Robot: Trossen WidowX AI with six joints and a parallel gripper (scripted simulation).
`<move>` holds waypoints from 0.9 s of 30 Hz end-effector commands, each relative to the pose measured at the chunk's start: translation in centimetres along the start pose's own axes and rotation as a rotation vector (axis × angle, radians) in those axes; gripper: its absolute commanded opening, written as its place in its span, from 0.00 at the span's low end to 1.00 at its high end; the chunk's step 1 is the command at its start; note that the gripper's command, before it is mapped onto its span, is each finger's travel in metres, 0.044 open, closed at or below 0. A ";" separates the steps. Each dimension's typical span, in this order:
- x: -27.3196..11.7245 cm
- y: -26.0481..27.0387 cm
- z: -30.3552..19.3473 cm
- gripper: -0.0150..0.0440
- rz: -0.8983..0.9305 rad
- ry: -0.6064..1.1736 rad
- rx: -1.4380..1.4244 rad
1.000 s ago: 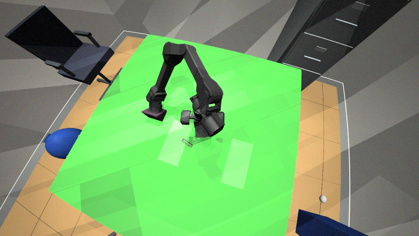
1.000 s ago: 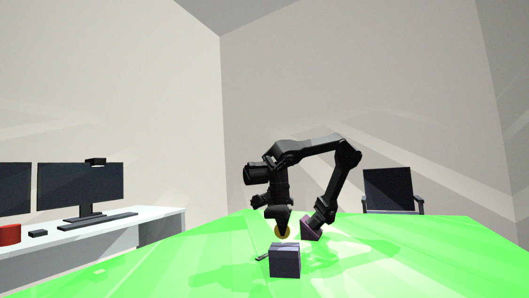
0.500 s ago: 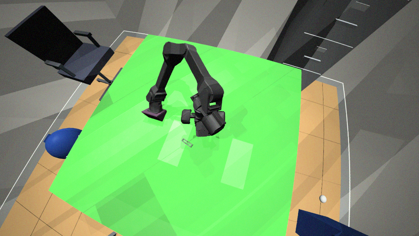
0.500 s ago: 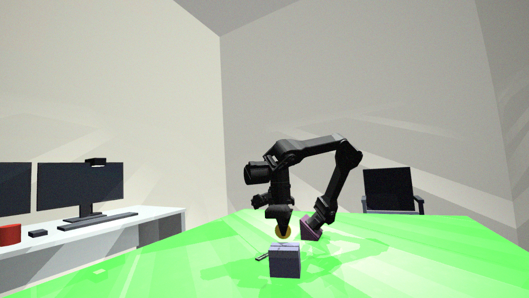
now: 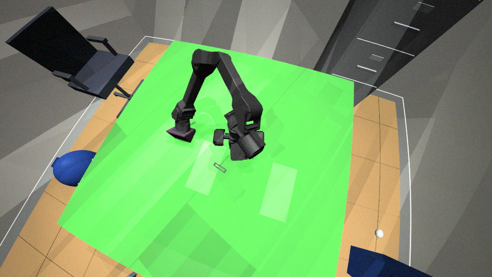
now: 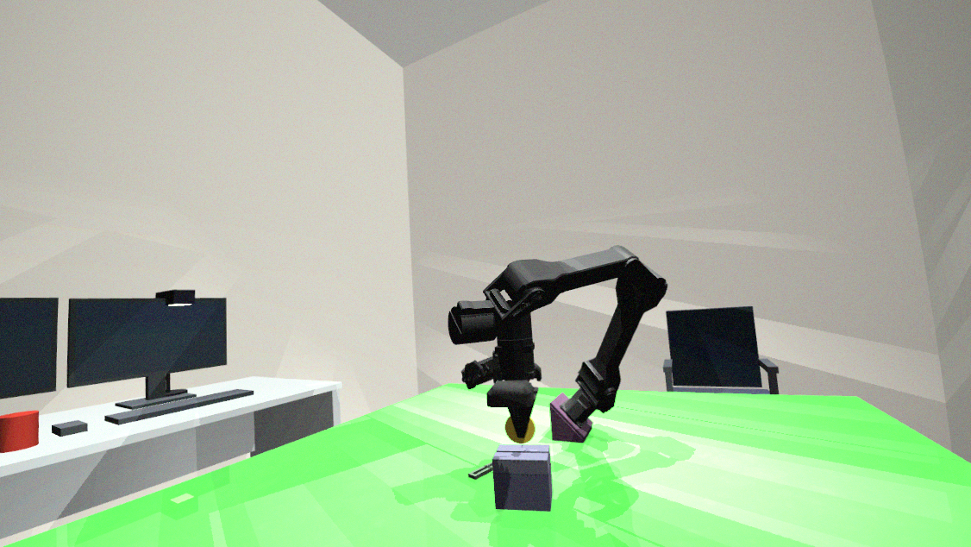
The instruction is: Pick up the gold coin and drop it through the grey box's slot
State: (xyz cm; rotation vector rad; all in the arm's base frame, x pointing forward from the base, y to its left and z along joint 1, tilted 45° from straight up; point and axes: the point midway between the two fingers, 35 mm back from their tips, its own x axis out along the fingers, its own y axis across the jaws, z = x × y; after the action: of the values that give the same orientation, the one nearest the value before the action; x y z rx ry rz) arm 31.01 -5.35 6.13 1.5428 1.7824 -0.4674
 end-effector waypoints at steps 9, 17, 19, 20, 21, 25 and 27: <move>0.8 0.1 0.0 0.25 0.005 0.002 0.005; 1.1 0.0 0.0 0.34 0.000 0.000 0.000; 1.1 0.0 0.0 0.43 0.000 0.000 0.000; 1.1 0.0 0.0 0.48 0.000 0.000 0.000; 1.1 0.0 0.0 0.52 0.000 0.000 0.000; 1.1 0.0 0.0 0.53 0.000 0.000 0.000; 1.1 0.0 0.0 0.53 0.000 0.000 0.000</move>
State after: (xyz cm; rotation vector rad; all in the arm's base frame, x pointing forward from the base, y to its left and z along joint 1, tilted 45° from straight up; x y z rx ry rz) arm 31.02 -4.58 5.38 1.5442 1.7817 -0.4679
